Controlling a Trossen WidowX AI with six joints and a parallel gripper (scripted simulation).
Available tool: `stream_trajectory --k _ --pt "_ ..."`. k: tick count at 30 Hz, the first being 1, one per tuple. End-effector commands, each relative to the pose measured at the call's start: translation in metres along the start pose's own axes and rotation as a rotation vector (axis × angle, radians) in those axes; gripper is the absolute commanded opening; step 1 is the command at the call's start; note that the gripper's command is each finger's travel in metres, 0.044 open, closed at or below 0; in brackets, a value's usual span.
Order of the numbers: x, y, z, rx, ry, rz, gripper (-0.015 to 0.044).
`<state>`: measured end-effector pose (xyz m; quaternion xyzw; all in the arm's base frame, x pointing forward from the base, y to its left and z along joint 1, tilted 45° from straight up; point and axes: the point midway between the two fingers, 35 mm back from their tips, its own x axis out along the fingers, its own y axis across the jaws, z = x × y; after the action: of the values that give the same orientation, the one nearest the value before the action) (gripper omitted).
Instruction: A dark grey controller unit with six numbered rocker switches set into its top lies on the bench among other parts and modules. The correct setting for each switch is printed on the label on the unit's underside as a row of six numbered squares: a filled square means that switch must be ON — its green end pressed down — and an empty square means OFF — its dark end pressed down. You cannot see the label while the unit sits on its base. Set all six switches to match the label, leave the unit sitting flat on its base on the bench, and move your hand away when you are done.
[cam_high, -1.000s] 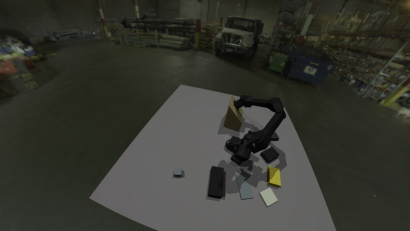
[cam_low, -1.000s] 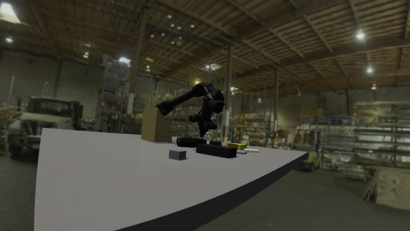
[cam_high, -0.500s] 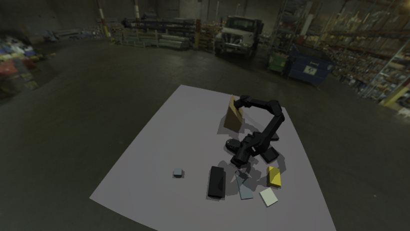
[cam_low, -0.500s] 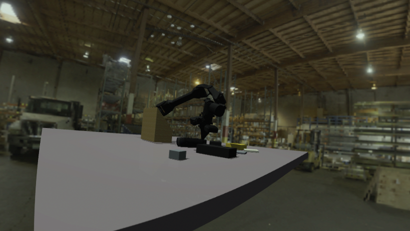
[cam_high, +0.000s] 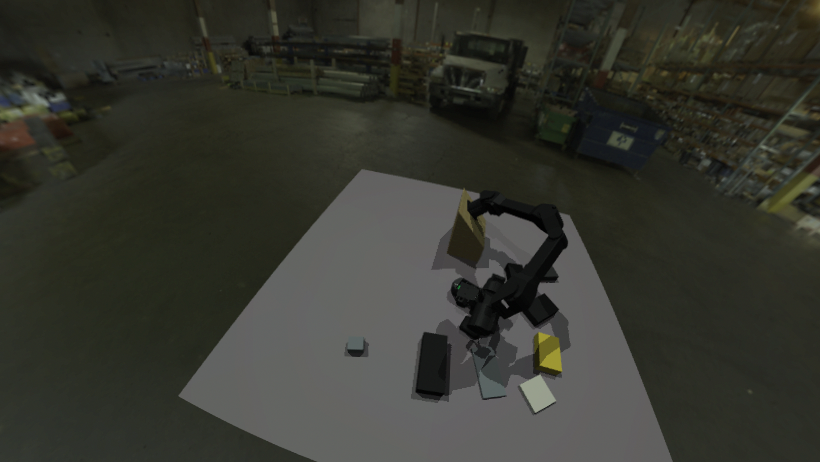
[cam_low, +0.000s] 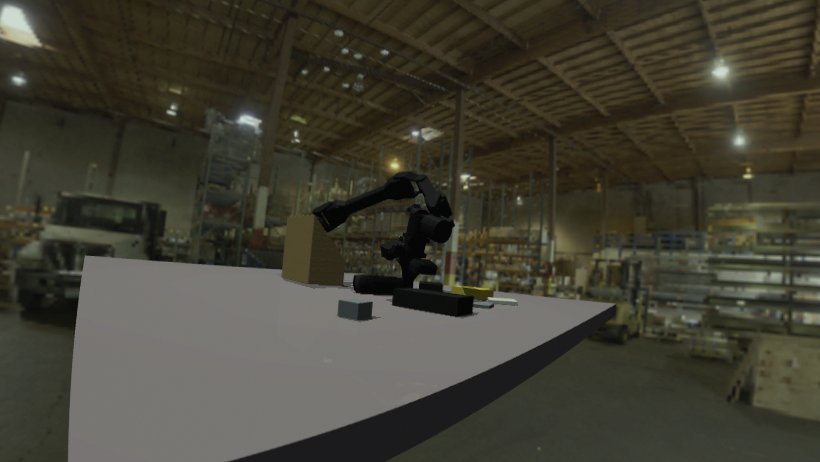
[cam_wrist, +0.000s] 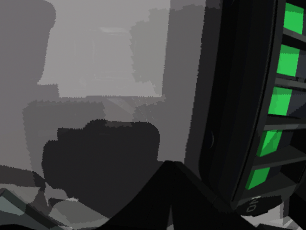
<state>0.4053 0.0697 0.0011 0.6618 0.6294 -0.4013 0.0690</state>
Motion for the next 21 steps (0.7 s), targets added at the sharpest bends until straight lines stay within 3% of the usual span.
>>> stream_trajectory --k 1,21 --pt "0.0114 0.0006 0.0013 0.009 0.004 -0.011 0.0000" --pt "0.0209 -0.0011 0.0011 0.009 0.004 -0.012 0.0000"
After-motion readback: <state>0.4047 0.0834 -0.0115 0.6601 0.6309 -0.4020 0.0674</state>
